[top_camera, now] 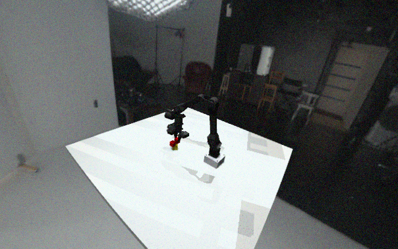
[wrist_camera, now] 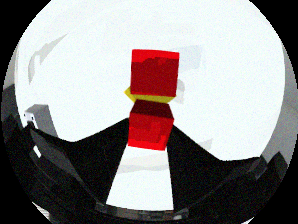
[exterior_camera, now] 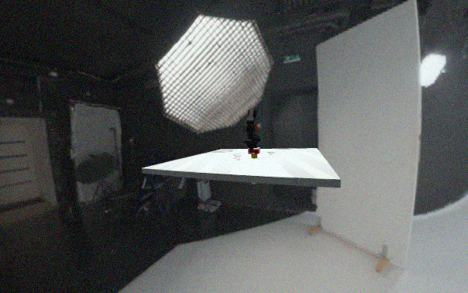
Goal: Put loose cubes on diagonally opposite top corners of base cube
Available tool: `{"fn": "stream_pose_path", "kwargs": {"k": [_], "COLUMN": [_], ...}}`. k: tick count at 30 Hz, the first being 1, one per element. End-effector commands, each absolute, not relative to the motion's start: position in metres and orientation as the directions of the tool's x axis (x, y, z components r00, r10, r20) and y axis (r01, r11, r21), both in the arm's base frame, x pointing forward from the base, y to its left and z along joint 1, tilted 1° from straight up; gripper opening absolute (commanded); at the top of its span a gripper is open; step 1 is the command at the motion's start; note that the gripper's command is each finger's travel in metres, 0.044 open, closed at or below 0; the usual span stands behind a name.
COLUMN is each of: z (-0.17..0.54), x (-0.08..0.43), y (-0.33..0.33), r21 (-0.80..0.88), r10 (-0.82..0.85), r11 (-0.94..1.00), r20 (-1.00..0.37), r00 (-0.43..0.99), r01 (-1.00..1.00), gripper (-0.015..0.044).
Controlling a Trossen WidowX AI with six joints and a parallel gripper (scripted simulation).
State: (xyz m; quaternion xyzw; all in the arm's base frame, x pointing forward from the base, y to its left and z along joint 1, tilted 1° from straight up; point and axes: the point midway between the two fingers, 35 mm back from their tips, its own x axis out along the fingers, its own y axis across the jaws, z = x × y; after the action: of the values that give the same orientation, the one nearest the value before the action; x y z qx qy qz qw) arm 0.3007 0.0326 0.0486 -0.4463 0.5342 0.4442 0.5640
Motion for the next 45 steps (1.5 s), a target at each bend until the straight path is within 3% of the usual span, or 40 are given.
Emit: {"fn": "stream_pose_path", "kwargs": {"k": [1, 34, 38, 45], "z": [0.0461, 0.0447, 0.0447, 0.0521], "x": [0.2994, 0.2994, 0.2994, 0.3002], "y": [0.0328, 0.0328, 0.0328, 0.0325], "r21": [-0.020, -0.020, -0.020, -0.026], "r10": [0.025, 0.025, 0.025, 0.024], "r11": [0.211, 0.213, 0.213, 0.210], "r20": [-0.999, -0.999, -0.999, -0.999], "r00": [0.026, 0.026, 0.026, 0.032], "r01": [-0.977, -0.977, -0.977, -0.977], "gripper": [0.0105, 0.0105, 0.0205, 0.0205]}}
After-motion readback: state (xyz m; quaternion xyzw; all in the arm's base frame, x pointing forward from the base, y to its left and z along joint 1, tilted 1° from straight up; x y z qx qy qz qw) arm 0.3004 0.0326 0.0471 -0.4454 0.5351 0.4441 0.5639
